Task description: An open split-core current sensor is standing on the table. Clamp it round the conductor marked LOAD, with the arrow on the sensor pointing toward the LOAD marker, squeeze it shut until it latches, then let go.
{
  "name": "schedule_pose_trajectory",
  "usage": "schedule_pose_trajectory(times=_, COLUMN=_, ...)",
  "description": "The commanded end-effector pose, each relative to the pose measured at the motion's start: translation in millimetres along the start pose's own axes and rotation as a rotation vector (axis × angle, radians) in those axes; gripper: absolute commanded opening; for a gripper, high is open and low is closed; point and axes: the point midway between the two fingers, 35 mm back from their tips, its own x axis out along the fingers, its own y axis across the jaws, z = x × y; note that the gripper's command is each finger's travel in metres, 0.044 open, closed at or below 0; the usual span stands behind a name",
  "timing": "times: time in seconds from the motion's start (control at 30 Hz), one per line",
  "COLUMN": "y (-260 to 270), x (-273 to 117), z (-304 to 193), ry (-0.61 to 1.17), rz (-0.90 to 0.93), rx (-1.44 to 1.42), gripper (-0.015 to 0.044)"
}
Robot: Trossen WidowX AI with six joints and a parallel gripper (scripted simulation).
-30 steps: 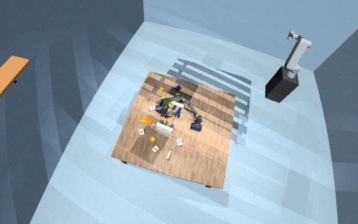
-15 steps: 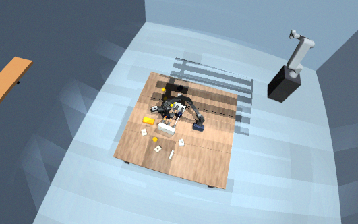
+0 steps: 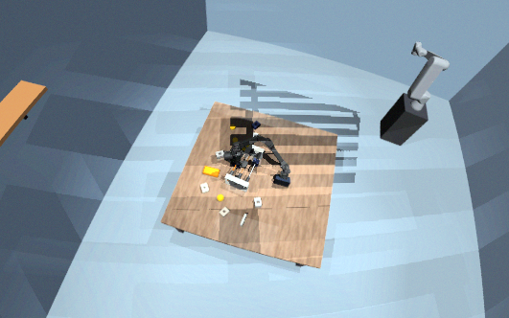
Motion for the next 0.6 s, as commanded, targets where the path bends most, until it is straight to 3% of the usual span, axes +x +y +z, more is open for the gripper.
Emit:
schedule_pose_trajectory(times=0.0, y=0.1, x=-0.3, z=0.0, ry=0.001, rz=0.000, rx=0.001, gripper=0.0308)
schedule_pose_trajectory(times=0.4, y=0.1, x=-0.3, z=0.0, ry=0.001, rz=0.000, rx=0.001, gripper=0.0228)
schedule_pose_trajectory(times=0.57, y=0.1, x=-0.3, z=0.0, ry=0.001, rz=0.000, rx=0.001, gripper=0.0097)
